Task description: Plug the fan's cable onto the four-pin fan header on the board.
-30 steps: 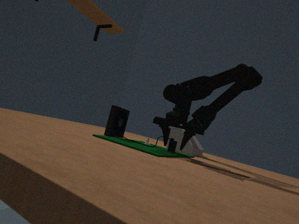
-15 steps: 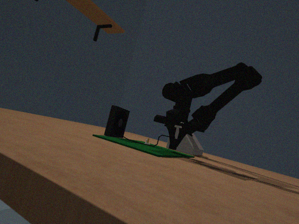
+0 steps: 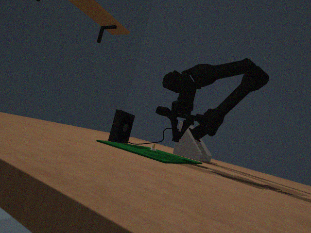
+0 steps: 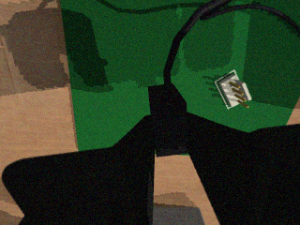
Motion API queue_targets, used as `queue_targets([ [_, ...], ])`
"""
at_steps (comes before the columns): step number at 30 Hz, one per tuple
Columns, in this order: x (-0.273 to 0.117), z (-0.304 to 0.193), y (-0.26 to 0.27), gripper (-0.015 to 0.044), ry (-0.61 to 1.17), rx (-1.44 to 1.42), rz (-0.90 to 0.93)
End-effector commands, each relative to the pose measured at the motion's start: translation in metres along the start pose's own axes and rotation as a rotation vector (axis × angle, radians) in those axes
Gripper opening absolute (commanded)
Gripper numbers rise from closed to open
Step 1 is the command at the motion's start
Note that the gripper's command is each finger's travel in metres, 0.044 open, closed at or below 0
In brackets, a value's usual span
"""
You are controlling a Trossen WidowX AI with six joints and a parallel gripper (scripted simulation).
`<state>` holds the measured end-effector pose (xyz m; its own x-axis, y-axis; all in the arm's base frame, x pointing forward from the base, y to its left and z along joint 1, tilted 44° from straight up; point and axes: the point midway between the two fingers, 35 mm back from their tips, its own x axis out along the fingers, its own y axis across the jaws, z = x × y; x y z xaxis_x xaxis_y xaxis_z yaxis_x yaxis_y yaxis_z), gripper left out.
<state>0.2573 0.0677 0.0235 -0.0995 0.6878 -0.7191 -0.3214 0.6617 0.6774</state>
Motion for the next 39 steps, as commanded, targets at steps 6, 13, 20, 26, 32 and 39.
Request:
queue_targets([
  [6, 0.001, -0.002, -0.049, 0.0, 0.003, -0.278, -0.003],
  [13, 0.002, -0.008, -0.078, 0.0, 0.003, -0.46, 0.0],
  [20, 0.003, -0.008, -0.078, 0.0, 0.003, -0.46, 0.0],
  [26, 0.001, -0.011, -0.081, 0.0, 0.003, -0.466, 0.0],
  [32, 0.001, -0.012, -0.081, 0.0, 0.003, -0.468, 0.0],
  [39, 0.001, -0.014, -0.081, 0.0, 0.003, -0.466, 0.0],
])
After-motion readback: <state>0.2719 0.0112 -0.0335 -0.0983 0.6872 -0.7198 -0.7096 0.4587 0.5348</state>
